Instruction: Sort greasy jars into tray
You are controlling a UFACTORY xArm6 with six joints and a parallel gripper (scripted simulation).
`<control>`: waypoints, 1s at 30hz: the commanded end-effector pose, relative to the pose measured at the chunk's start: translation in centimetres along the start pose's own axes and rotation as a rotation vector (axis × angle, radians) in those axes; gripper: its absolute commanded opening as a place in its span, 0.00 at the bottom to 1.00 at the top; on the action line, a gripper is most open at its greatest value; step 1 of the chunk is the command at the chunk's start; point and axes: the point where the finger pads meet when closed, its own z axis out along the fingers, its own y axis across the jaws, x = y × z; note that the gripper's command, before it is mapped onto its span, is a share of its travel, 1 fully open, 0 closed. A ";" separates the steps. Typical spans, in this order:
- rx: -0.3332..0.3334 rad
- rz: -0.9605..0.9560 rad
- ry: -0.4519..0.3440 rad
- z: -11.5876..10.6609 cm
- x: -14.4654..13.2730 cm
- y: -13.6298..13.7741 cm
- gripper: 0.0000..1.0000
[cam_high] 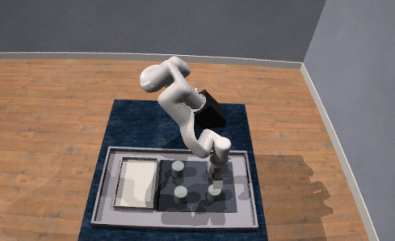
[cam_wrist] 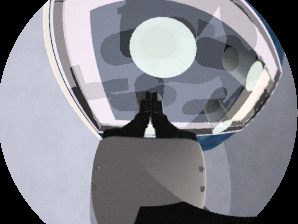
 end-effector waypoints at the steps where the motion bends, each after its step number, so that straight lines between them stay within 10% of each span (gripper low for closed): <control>1: 0.002 0.001 0.003 -0.1 0.1 0.0 0.00; 30: 0.002 0.001 0.003 -0.1 -0.3 0.0 0.00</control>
